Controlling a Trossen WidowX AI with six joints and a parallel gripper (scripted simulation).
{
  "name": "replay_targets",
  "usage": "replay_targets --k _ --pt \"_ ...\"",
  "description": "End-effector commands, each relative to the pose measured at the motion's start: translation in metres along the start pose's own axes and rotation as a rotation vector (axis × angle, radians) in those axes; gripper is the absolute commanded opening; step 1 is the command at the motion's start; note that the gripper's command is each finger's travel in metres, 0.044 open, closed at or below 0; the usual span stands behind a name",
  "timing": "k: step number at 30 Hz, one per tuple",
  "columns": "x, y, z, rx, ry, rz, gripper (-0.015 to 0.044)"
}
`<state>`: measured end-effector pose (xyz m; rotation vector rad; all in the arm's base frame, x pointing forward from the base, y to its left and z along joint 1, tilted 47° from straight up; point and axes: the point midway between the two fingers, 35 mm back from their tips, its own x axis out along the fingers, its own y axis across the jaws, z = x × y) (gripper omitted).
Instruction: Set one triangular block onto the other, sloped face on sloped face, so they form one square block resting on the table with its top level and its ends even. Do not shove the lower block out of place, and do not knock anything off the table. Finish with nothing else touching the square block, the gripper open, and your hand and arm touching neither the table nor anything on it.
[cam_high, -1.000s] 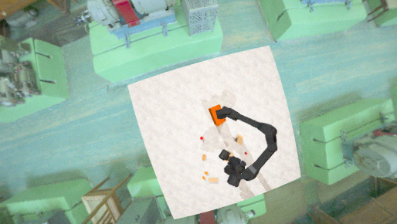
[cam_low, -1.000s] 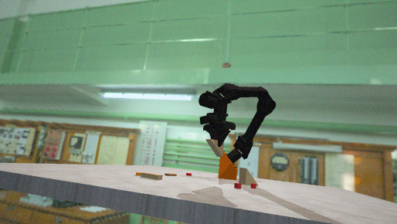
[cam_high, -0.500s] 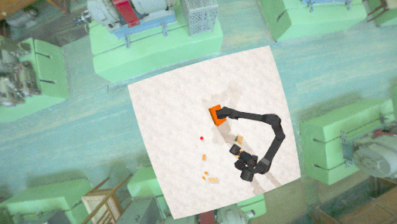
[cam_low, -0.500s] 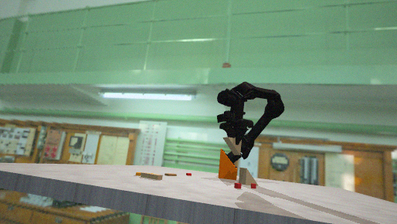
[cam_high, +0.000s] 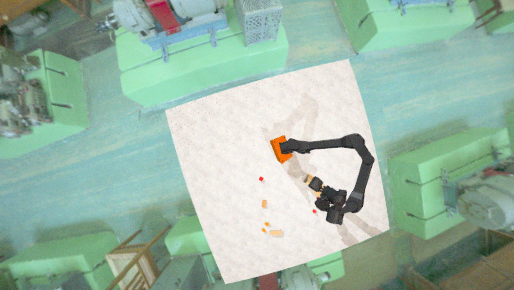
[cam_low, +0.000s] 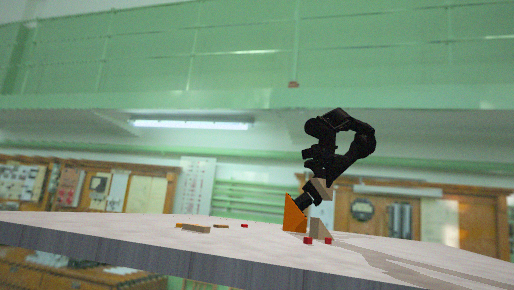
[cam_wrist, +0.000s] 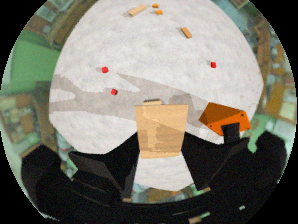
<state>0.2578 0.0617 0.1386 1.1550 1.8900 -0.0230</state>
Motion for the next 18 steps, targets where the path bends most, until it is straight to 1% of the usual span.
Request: replay_targets --k 1,12,15,18 --pt "0.000 0.000 -0.018 0.010 0.007 0.002 0.0000" --pt "-0.002 0.000 -0.065 0.036 0.019 0.010 0.0000" --pt "-0.001 0.000 -0.067 0.037 0.020 0.011 0.0000" --pt "0.008 0.000 -0.062 0.023 0.019 0.008 0.0000"
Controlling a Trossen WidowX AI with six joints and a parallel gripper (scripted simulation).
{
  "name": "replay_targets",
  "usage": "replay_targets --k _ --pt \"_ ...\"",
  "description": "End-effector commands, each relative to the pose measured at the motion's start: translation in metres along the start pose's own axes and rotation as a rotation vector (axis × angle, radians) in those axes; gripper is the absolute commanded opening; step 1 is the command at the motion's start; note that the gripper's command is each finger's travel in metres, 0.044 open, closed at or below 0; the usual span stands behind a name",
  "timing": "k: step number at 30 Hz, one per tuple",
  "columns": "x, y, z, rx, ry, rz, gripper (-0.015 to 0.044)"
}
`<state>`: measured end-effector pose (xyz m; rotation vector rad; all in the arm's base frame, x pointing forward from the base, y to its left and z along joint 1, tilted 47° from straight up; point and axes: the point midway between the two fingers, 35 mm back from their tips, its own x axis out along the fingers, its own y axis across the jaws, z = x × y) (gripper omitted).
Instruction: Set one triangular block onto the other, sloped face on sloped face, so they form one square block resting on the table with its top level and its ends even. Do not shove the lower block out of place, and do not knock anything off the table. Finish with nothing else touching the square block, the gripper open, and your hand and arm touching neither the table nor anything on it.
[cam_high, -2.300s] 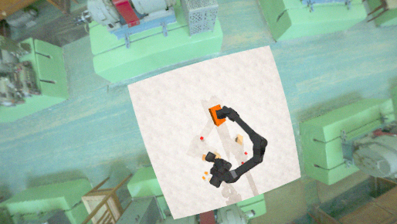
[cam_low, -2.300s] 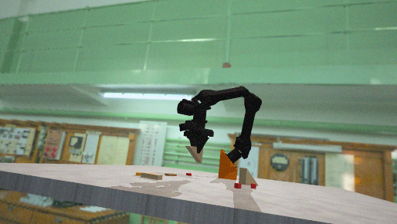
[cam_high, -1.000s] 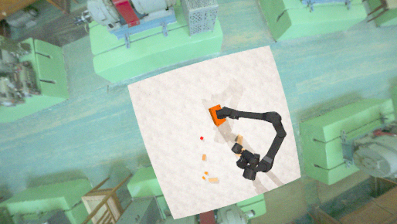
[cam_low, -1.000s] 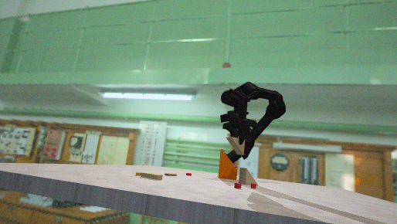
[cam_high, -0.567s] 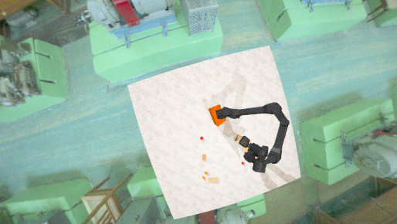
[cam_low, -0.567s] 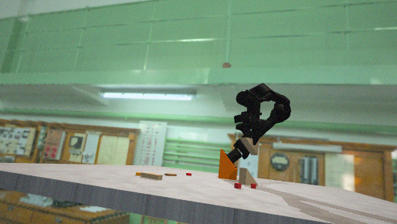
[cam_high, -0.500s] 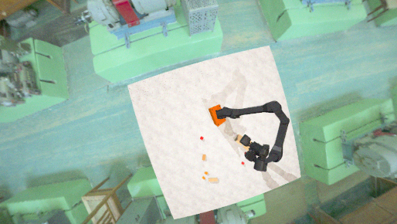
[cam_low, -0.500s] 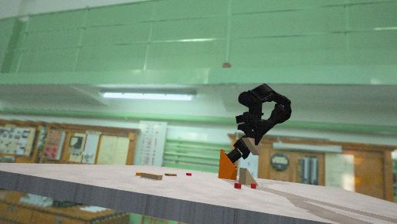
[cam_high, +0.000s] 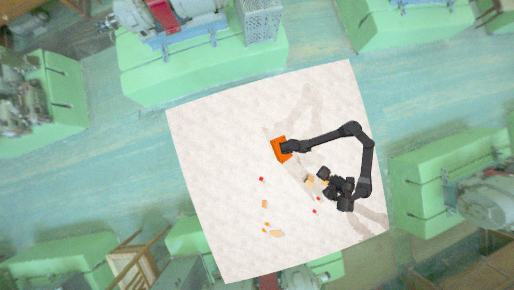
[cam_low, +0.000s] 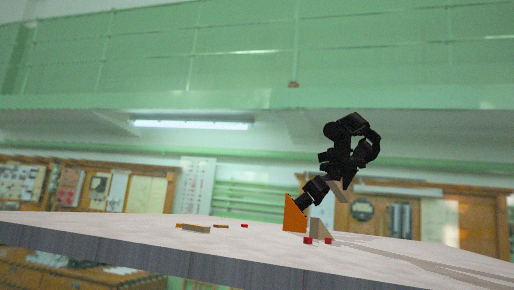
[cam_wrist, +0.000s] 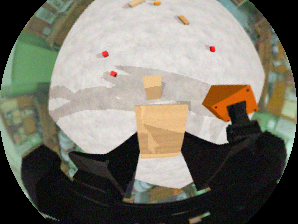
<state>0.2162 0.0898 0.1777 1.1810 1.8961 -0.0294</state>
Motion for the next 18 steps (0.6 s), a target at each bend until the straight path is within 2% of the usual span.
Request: replay_targets --k 1,14,18 --pt "0.012 -0.001 0.005 -0.003 0.009 -0.005 0.0000" --pt "0.066 -0.002 0.029 -0.085 0.010 -0.020 0.0000" --pt "0.072 -0.003 0.028 -0.094 0.011 -0.021 0.0000"
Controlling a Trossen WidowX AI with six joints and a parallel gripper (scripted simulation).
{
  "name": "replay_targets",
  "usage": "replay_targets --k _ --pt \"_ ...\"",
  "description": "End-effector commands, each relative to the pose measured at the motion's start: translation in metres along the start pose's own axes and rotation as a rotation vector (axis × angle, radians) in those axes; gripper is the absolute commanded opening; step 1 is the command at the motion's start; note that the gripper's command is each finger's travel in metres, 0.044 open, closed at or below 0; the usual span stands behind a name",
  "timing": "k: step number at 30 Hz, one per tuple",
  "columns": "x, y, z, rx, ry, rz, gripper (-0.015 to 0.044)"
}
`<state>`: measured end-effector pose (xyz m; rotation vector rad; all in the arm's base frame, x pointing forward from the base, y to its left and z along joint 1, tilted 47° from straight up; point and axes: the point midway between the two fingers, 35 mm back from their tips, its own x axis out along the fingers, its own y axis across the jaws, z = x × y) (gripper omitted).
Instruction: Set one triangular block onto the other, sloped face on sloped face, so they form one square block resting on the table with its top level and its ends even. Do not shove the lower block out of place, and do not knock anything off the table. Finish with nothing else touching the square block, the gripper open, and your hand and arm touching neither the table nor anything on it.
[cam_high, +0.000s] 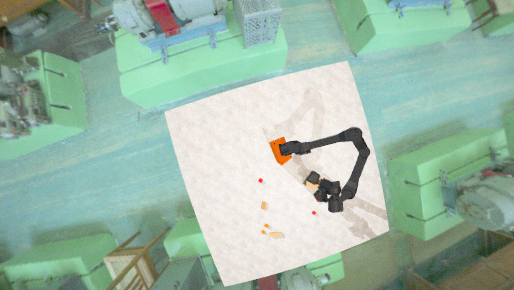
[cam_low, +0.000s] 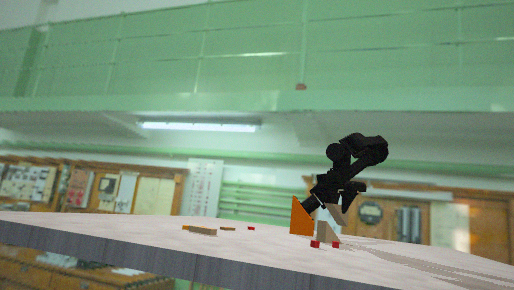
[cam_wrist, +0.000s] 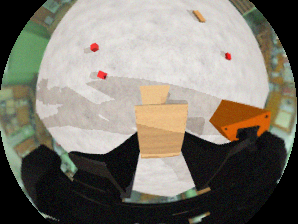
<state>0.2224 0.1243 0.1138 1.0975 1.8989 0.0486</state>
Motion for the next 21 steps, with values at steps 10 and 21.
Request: replay_targets --k 10,21 --pt "0.033 0.000 0.010 -0.003 0.003 0.005 0.0000" --pt "0.033 0.001 0.008 -0.002 0.009 0.011 0.0000"
